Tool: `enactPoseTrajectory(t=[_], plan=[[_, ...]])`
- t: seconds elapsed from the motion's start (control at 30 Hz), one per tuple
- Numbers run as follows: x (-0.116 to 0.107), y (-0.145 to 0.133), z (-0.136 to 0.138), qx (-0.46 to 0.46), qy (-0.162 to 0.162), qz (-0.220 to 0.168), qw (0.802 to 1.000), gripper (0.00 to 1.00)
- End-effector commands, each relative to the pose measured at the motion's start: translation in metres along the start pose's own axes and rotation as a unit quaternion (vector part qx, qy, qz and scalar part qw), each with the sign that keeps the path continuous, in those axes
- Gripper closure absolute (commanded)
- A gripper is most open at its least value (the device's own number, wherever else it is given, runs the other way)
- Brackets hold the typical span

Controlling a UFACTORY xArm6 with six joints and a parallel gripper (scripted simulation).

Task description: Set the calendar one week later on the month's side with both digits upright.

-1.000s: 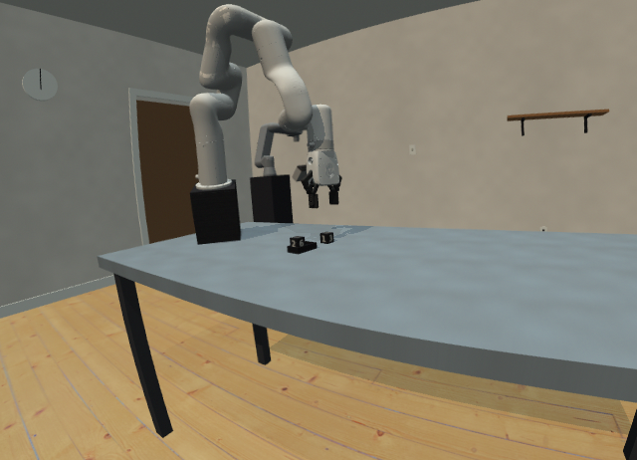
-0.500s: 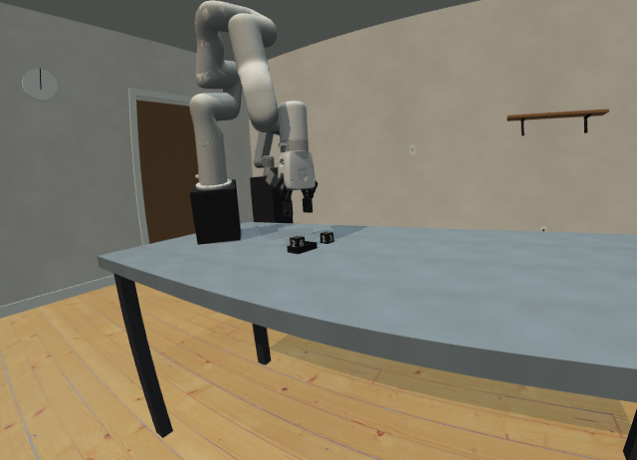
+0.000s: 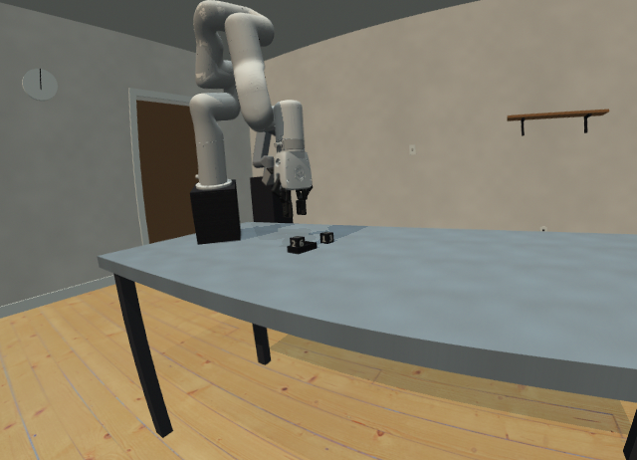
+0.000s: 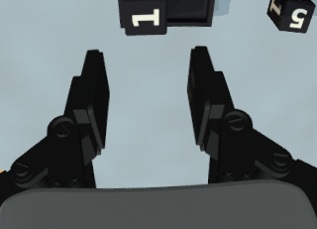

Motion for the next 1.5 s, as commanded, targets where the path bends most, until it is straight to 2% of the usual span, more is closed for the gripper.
enactPoseTrajectory(t=[0.0,0.83,1.47], plan=[[-0.001,-0.001,0.000,0.000,0.000,-0.001,1.000,0.53],[0.000,-0.001,0.000,0.000,0.000,-0.001,1.000,0.53],[0.017,-0.001,0.000,0.000,0.000,-0.001,1.000,0.53]])
Point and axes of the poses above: the point where the finger pads meet when closed, its own x axis out along the fingers, its own z axis across the jaws, y = z × x, the point moved 7 cm from there along -x, back along the fingers, and after that the axes turned 4 degrees about -x, right-handed, at the moved point
